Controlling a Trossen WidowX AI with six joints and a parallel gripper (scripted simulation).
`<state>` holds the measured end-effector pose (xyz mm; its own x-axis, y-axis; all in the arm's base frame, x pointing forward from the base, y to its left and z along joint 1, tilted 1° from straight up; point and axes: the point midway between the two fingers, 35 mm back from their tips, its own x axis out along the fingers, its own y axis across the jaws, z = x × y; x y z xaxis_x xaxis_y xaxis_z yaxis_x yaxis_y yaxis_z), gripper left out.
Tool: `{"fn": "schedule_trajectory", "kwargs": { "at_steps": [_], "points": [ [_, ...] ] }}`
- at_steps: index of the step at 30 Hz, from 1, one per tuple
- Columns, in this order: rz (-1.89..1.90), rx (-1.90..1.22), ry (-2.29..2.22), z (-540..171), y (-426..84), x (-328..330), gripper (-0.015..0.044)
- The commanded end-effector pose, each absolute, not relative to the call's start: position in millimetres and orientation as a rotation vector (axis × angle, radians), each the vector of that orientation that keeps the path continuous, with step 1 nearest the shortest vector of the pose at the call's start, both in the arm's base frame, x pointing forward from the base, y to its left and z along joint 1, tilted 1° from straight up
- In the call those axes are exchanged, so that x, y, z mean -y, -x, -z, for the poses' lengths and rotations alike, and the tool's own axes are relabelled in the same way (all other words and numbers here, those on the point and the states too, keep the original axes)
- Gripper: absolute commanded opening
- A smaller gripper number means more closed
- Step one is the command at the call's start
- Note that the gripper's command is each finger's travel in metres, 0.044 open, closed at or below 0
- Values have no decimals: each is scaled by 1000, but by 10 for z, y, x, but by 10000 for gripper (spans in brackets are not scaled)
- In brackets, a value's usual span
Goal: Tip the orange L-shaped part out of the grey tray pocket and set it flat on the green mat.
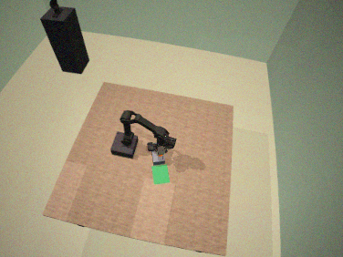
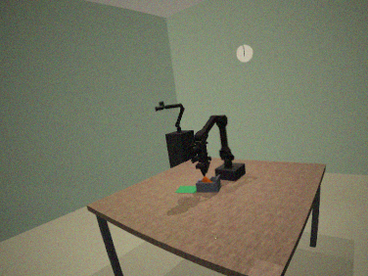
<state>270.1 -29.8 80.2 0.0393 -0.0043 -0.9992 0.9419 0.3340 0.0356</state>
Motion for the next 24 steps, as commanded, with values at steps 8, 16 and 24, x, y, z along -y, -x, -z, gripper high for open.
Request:
{"fn": "schedule_trajectory", "kwargs": {
  "at_steps": [8,16,24],
  "points": [
    [934,-1312,-974,-649,-2720,295,280],
    [934,-1312,-974,-518,-2726,295,280],
    [934,-1313,-973,-389,-2726,295,280]
  ]
}}
